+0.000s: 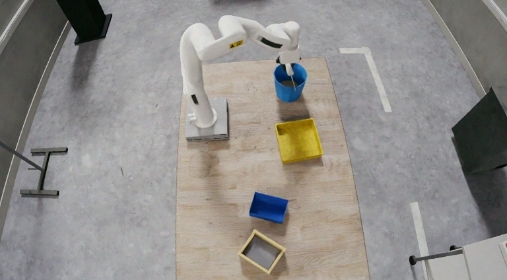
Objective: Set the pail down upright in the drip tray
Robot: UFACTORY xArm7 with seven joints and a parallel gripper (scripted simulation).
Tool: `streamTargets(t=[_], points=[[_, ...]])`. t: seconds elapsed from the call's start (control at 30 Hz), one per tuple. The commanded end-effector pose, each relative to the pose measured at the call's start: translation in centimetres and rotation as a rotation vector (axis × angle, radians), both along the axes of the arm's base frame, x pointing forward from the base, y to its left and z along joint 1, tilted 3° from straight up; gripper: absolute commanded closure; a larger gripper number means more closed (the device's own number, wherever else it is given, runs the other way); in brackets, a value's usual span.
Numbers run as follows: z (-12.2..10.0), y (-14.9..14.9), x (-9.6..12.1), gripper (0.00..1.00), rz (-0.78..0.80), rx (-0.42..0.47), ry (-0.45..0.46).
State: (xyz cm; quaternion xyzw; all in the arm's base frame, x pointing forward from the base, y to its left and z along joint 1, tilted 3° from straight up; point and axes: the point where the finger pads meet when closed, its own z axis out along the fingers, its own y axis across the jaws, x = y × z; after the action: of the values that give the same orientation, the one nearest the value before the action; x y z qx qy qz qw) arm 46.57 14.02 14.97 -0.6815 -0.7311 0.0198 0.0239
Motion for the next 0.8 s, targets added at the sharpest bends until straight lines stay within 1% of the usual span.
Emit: streamTargets(t=[0.0, 0.37, 0.77], points=[[0.18, 0.04, 0.12, 1.00, 0.000, 0.001, -0.004], [0.32, 0.03, 0.13, 1.00, 0.000, 0.001, -0.004], [0.97, 0.03, 0.17, 1.00, 0.000, 0.001, -0.004]])
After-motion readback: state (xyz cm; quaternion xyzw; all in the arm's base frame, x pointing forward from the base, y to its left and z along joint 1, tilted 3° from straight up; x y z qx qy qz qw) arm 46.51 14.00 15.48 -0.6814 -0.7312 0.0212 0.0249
